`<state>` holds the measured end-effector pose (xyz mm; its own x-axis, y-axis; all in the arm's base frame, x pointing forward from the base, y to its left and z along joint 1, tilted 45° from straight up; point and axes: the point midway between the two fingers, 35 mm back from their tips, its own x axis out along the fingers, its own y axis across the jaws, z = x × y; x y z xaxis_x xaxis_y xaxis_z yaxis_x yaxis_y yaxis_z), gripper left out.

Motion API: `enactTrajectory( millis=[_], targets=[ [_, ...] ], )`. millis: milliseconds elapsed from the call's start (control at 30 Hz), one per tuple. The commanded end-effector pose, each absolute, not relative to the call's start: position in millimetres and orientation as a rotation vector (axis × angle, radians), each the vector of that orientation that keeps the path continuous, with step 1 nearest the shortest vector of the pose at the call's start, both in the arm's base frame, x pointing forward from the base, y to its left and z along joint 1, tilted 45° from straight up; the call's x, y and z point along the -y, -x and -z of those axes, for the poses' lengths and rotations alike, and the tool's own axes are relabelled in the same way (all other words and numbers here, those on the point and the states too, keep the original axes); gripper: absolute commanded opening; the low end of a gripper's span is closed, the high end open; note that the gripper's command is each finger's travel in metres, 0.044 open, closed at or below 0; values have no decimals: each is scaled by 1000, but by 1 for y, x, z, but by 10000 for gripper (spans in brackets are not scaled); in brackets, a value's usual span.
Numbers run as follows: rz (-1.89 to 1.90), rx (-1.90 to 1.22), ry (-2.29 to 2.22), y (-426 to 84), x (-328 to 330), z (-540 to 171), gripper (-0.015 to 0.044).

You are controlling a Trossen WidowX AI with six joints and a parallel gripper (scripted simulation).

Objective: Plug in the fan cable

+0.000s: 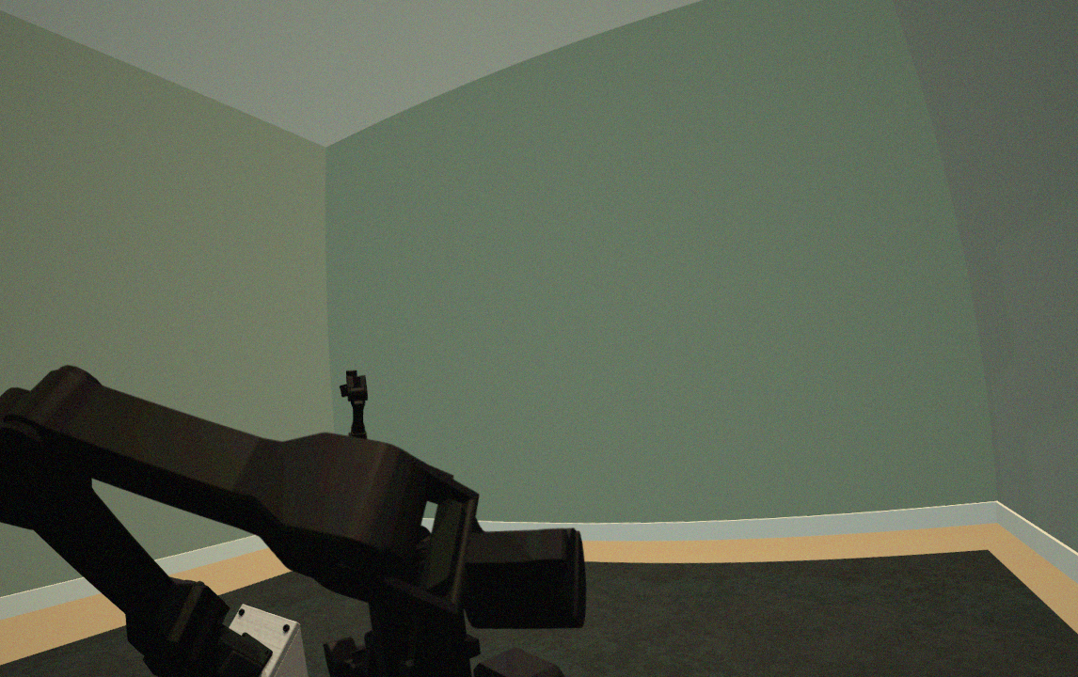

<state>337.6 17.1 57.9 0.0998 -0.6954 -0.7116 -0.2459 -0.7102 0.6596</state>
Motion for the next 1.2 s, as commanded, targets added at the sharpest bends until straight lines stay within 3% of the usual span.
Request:
enactTrajectory(
  millis=[0,1167],
  targets=[
    [1634,924,-2015,-339,-17,-59,0],
    [1635,917,-2009,-338,-13,-56,0]
  ],
)
